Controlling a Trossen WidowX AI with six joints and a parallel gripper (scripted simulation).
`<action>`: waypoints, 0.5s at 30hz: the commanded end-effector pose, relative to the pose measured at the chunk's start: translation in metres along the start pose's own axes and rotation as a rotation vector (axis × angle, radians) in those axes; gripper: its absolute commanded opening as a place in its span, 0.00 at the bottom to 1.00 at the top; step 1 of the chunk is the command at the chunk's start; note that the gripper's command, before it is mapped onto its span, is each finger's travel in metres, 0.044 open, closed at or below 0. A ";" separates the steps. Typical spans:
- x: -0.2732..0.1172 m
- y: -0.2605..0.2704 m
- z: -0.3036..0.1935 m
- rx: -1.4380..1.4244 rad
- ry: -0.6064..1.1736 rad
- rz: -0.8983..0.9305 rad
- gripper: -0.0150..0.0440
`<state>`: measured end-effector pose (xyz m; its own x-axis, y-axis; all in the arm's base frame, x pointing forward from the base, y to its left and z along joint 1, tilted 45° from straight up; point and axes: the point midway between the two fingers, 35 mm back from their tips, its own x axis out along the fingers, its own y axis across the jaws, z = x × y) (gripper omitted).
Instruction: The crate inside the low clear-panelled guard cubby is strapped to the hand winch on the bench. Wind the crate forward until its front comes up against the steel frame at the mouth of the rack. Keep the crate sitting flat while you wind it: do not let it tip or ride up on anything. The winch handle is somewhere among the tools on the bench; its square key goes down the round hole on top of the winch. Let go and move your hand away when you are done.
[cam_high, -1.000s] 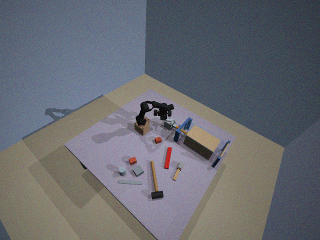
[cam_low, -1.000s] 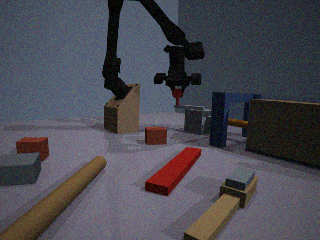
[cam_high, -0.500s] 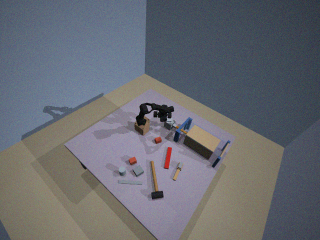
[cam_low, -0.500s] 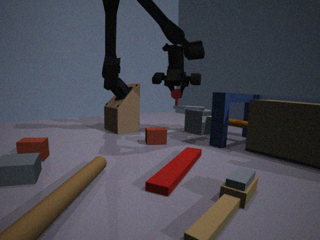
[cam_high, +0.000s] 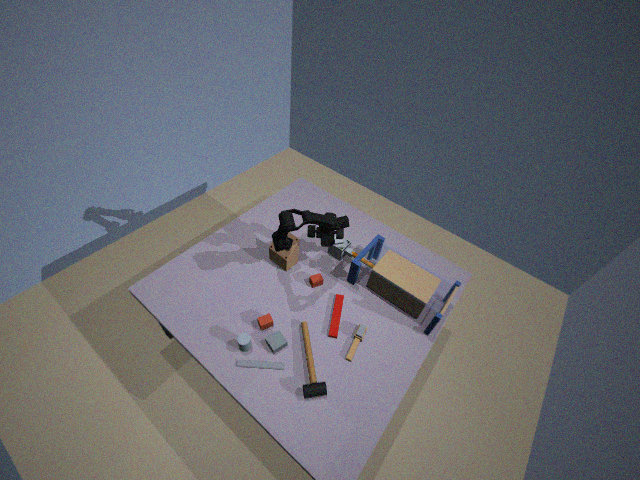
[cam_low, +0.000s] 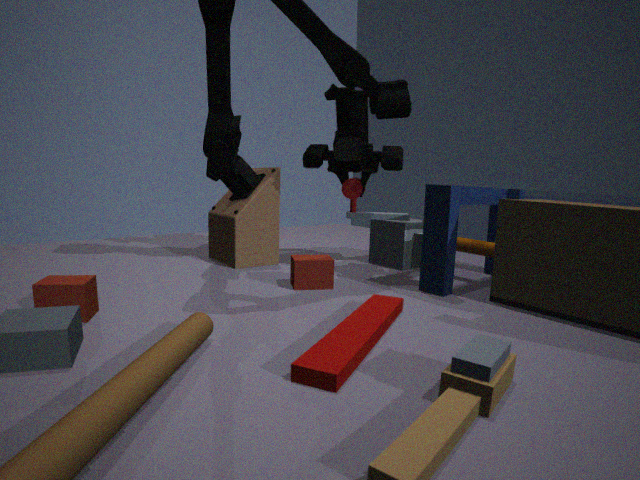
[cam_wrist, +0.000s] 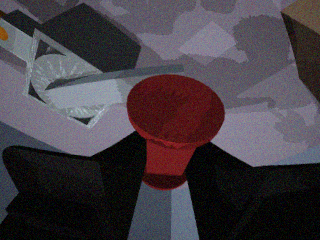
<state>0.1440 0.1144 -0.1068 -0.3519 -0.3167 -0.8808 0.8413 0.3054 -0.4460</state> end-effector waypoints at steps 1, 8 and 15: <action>-0.004 0.005 0.015 0.015 -0.031 0.009 0.25; -0.008 0.009 0.023 0.016 -0.032 0.010 0.25; -0.012 0.014 0.031 0.016 -0.032 0.010 0.25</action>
<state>0.1572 0.1053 -0.1005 -0.3597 -0.3171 -0.8775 0.8360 0.3081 -0.4540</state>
